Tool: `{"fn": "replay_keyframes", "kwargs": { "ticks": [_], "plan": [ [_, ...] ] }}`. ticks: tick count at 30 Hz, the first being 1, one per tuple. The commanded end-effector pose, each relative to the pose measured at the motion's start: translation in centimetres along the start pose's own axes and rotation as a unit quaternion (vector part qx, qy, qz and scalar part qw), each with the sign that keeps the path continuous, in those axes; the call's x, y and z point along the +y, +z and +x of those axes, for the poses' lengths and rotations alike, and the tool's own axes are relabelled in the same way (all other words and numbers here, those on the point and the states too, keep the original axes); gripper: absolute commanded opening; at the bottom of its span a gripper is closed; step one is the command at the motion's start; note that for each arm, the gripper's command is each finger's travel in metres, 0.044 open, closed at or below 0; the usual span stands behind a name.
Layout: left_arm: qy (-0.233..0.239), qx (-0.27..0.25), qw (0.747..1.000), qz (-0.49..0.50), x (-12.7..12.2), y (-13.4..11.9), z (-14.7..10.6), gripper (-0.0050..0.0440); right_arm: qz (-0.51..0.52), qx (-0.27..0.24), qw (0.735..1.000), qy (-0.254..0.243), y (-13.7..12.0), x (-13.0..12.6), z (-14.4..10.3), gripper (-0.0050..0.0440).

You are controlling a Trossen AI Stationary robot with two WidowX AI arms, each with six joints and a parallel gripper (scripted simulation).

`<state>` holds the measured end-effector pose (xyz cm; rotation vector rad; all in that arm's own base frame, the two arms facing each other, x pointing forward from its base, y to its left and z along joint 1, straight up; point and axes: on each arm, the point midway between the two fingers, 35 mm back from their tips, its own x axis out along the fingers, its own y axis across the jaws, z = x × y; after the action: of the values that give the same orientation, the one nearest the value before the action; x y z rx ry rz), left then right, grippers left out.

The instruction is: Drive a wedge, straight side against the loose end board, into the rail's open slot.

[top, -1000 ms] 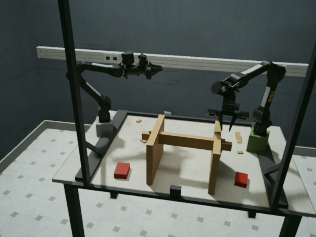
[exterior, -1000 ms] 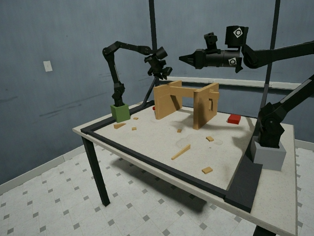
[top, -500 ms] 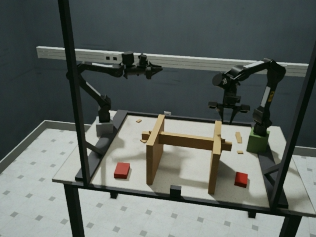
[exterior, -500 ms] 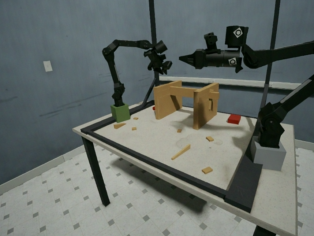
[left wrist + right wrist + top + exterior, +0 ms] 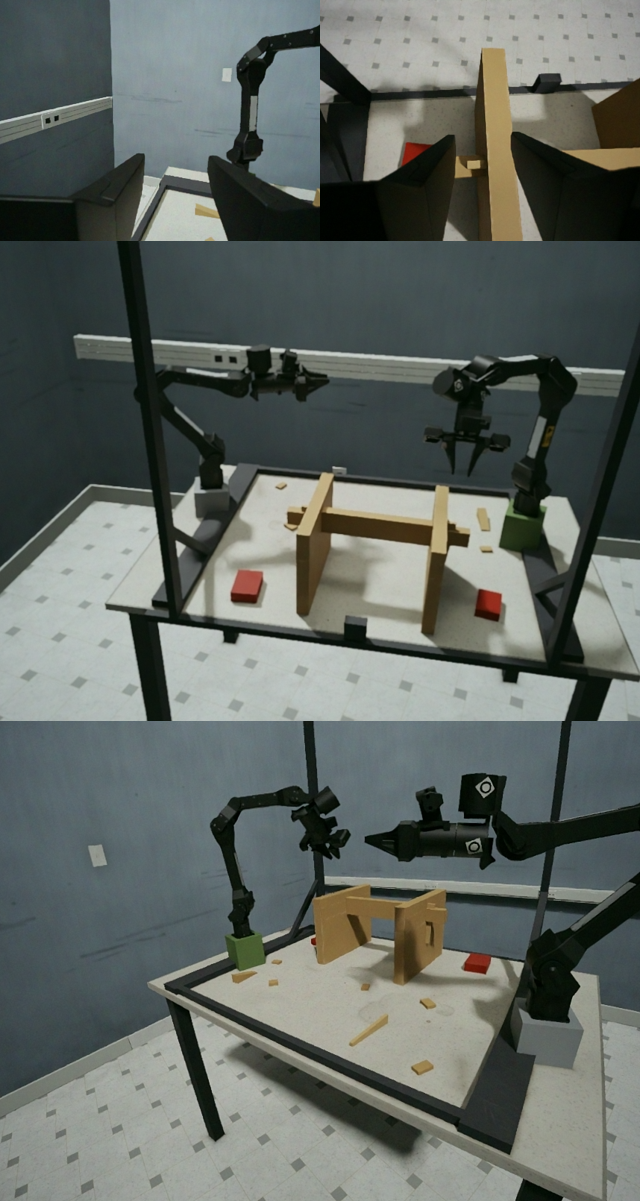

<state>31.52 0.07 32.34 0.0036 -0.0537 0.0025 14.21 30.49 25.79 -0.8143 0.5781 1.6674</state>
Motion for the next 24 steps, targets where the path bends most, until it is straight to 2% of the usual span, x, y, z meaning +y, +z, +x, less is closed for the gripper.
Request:
{"fn": "replay_keyframes", "kwargs": {
  "ticks": [1,3,5,24],
  "plan": [
    [0.000,-0.007,1.000,-0.002,0.05,0.50,-0.19,0.0175,0.002,0.004,1.000,0.004,-0.44,0.37,0.08,0.0151],
    [0.000,-0.007,1.000,-0.002,0.05,0.50,-0.19,0.0175,0.005,0.008,1.000,0.008,-0.57,0.21,0.45,0.0151],
    [0.000,-0.007,1.000,-0.002,0.05,0.50,-0.19,0.0175,-0.004,-0.002,1.000,-0.003,0.26,0.06,-0.46,0.0151],
    [0.000,-0.007,1.000,-0.002,0.05,0.50,-0.19,0.0175,-0.002,0.000,1.000,-0.002,0.18,0.04,-0.36,0.0151]
  ]
}}
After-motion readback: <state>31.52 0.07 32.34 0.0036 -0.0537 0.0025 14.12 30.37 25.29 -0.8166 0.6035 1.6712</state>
